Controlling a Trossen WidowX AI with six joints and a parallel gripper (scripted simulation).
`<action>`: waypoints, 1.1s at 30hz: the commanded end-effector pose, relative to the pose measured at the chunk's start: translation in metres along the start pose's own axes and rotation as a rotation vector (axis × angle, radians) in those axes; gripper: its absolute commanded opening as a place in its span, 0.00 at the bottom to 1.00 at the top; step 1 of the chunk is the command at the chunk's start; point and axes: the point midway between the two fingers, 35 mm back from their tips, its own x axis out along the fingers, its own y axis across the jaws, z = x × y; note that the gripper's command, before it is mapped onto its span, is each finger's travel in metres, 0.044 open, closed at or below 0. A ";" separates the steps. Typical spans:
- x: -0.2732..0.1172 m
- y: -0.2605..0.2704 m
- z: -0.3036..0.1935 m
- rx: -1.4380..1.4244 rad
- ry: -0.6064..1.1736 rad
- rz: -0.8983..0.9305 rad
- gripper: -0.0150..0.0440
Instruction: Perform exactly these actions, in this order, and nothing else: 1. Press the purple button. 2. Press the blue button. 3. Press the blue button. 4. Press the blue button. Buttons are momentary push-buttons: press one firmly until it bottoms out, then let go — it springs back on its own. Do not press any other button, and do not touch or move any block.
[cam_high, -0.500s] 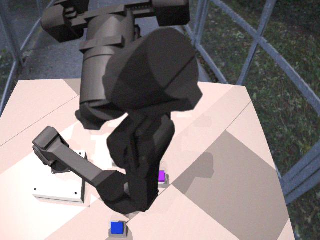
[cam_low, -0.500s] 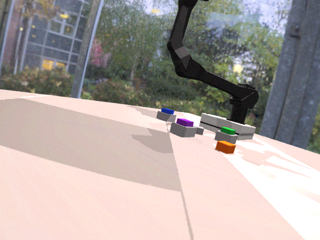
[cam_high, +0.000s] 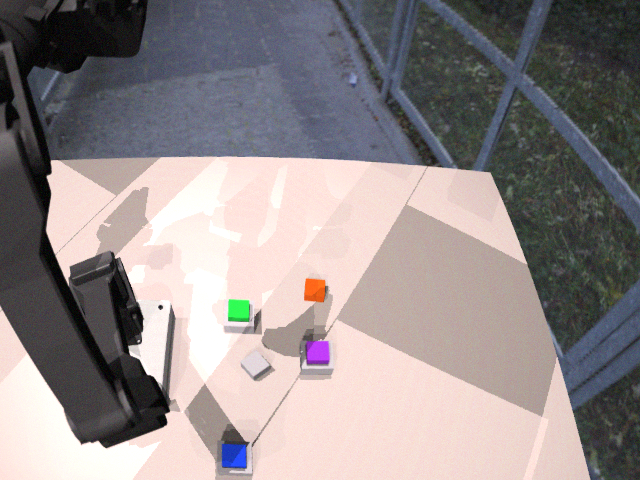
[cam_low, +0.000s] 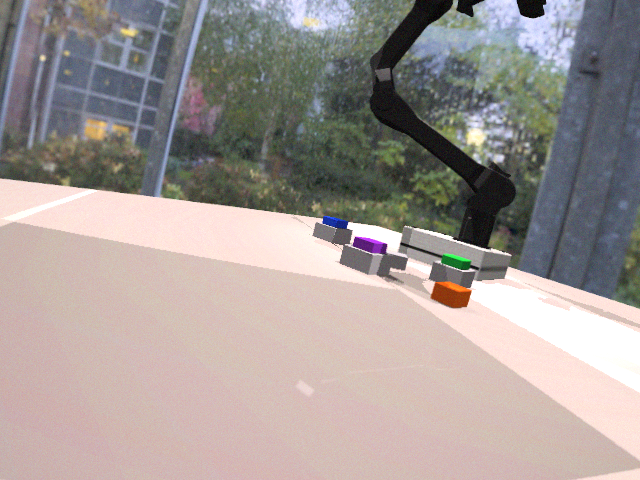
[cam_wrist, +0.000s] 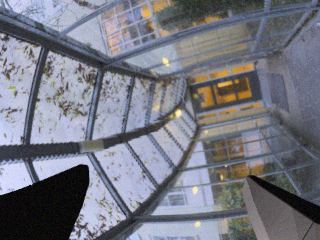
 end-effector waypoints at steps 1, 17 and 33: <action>0.035 -0.034 -0.013 -0.316 -0.137 -0.110 0.93; 0.126 -0.152 0.138 -1.065 -0.567 -0.951 0.93; -0.021 -0.226 0.349 -0.760 -0.413 -1.801 0.93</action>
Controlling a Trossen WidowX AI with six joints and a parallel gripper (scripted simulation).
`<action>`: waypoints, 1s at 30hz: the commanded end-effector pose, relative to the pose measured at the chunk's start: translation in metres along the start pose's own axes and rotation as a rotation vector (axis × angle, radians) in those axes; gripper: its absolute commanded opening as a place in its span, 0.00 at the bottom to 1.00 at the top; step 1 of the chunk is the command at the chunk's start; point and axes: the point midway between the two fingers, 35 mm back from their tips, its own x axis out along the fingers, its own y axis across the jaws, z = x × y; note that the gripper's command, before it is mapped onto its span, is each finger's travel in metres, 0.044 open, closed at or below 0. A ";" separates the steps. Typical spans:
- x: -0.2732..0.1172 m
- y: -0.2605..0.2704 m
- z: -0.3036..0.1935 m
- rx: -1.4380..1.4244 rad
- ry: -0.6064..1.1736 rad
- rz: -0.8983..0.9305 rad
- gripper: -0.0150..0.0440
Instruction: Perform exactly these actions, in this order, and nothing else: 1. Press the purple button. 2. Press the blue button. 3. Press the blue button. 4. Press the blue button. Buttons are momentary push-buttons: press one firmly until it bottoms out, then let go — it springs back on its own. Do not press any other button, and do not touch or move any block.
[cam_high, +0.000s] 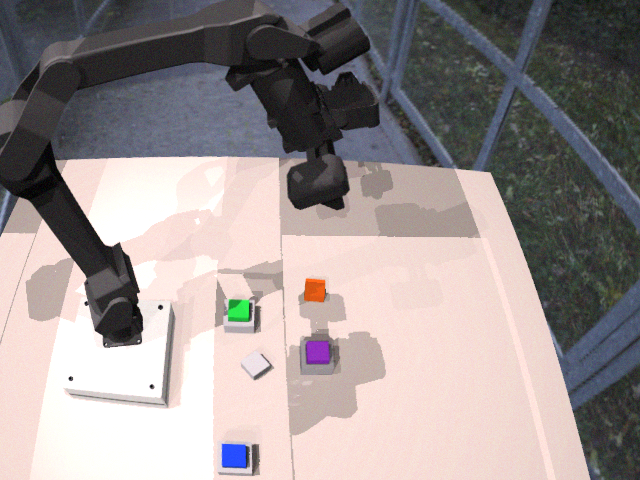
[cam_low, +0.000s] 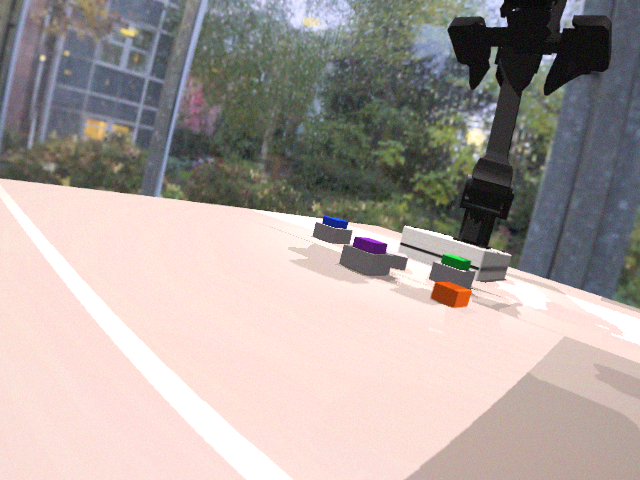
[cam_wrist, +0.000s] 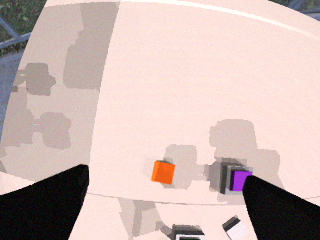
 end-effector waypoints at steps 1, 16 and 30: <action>0.046 -0.054 -0.011 -0.013 0.193 -0.066 0.93; 0.119 -0.137 -0.059 0.023 0.479 -0.043 0.80; 0.153 -0.139 -0.078 0.023 0.479 -0.043 0.29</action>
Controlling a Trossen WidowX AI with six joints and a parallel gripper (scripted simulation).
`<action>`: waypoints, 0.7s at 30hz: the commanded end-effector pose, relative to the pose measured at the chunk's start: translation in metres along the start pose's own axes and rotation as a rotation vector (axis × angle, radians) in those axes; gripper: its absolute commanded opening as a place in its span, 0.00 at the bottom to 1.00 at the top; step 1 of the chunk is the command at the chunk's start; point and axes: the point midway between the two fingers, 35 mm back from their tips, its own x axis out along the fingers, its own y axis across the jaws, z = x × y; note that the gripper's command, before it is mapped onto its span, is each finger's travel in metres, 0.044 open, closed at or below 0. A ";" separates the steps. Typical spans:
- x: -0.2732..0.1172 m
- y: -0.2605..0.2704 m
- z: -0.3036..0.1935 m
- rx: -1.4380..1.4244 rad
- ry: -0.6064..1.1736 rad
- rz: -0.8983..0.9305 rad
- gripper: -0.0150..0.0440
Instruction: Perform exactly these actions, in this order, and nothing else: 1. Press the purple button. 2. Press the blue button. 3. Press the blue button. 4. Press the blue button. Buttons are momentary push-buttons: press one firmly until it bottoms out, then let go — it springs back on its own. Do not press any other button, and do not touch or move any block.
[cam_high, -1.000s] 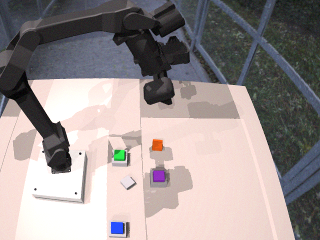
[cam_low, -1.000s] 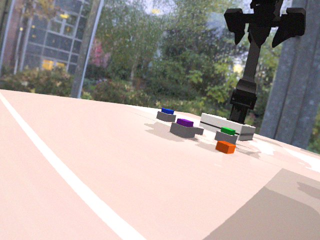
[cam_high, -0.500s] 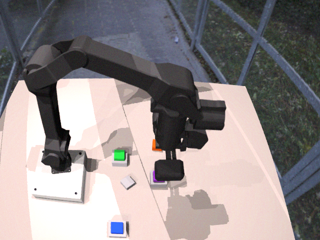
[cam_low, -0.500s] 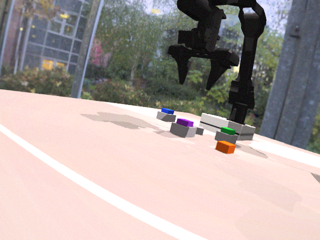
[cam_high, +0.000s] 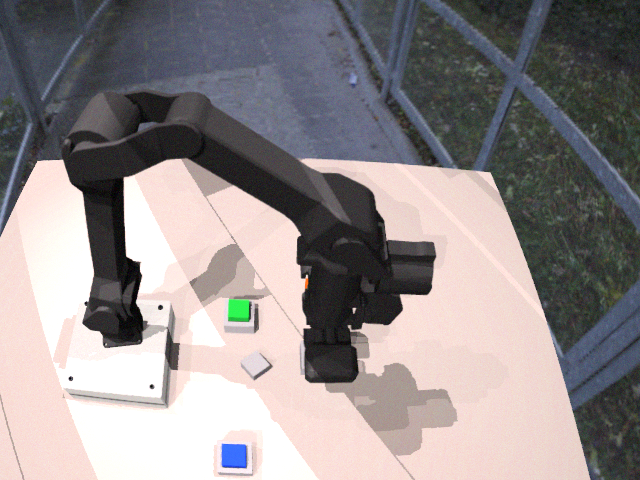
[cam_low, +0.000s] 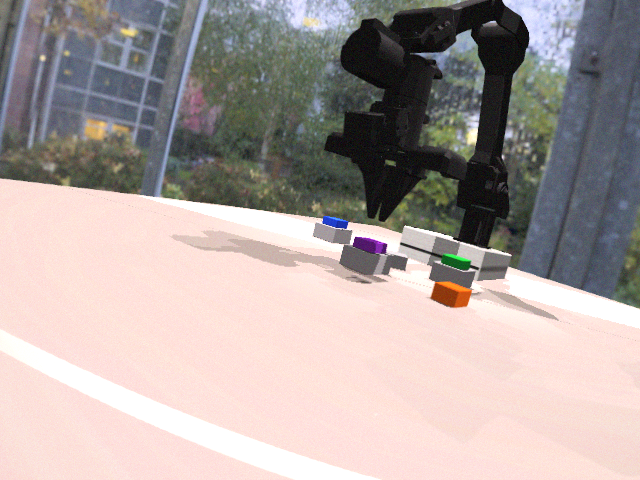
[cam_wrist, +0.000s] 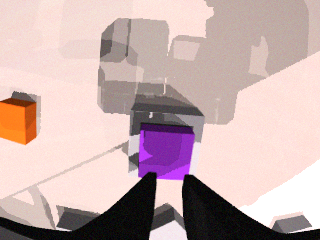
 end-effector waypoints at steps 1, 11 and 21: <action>0.001 0.001 0.000 -0.005 -0.002 0.005 0.29; 0.007 0.001 0.000 -0.005 -0.002 0.005 0.29; 0.023 0.001 0.001 -0.005 -0.002 0.005 0.29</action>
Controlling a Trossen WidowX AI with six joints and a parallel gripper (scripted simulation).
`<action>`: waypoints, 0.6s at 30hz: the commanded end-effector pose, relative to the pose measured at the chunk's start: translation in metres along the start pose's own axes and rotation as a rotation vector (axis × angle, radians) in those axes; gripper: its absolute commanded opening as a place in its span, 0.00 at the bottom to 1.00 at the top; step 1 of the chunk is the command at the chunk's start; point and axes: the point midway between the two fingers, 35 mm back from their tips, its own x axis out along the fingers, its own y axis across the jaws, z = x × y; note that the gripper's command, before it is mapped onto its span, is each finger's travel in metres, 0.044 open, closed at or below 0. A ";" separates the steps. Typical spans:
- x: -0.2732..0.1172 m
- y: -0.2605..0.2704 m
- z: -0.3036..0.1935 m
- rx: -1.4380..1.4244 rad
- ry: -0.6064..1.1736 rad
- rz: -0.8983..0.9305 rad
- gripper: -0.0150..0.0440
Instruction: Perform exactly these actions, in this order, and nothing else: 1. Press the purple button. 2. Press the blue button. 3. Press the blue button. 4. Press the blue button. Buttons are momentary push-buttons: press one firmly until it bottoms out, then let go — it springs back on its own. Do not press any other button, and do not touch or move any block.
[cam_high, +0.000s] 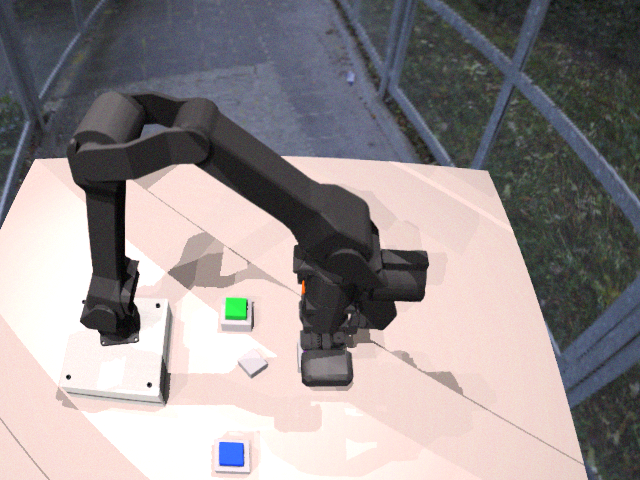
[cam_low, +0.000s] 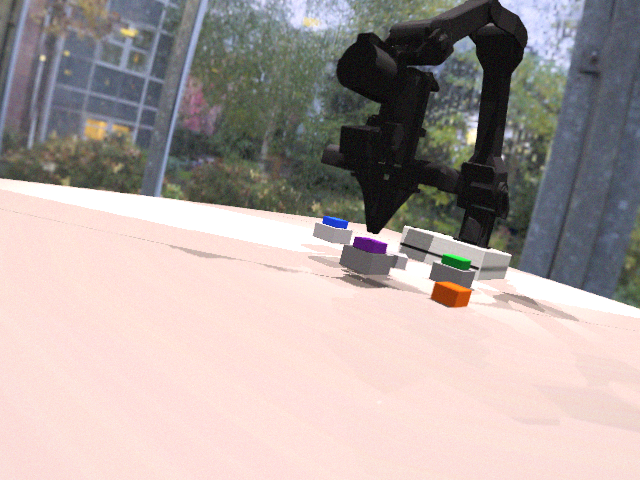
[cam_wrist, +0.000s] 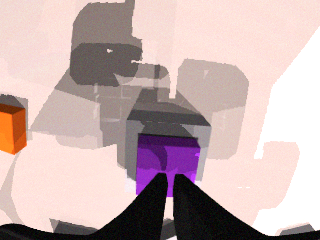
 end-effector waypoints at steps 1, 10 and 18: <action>0.007 0.001 -0.001 -0.005 0.001 0.005 0.29; 0.018 0.001 -0.001 -0.005 0.001 0.005 0.29; 0.018 0.001 -0.001 -0.005 0.001 0.005 0.29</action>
